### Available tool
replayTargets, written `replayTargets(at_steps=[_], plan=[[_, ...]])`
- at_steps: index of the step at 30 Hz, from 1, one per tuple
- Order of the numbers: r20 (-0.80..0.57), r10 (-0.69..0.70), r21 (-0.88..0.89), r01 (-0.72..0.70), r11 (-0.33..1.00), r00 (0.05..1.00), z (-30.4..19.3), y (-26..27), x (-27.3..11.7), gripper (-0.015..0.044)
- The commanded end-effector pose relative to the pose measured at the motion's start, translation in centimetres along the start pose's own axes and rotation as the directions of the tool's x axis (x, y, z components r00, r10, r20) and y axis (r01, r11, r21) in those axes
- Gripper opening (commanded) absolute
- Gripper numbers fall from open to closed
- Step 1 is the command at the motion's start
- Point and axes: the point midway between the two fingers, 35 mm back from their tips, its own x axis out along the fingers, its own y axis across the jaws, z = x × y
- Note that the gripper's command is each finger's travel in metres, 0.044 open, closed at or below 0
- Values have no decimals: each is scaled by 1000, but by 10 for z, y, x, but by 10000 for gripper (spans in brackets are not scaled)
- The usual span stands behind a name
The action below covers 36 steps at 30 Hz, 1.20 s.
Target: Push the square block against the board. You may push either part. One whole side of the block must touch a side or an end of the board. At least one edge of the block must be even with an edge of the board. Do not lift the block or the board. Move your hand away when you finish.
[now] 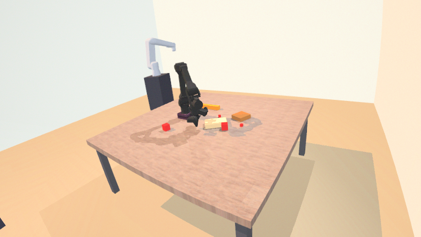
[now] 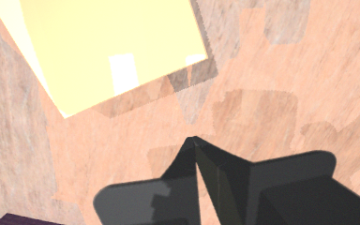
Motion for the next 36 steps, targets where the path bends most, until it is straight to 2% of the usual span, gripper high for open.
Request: replayTargets(at_steps=[1,3,7,15,18,20,23,36], plan=[[15,-16,-2,16,1000,1000,3,-4,-35,0],[15,-14,-3,14,1000,1000,2,-3,-48,0],[15,-14,-8,14,1000,1000,3,-3,-48,0],[17,-14,-231,17,973,1000,29,-3,-48,0],[17,-14,-245,18,969,1000,31,-3,-48,0],[17,-14,-247,18,969,1000,31,-4,-35,0],[17,-14,-250,17,968,1000,31,-5,4,0],[18,-14,-250,18,968,1000,39,-4,7,0]])
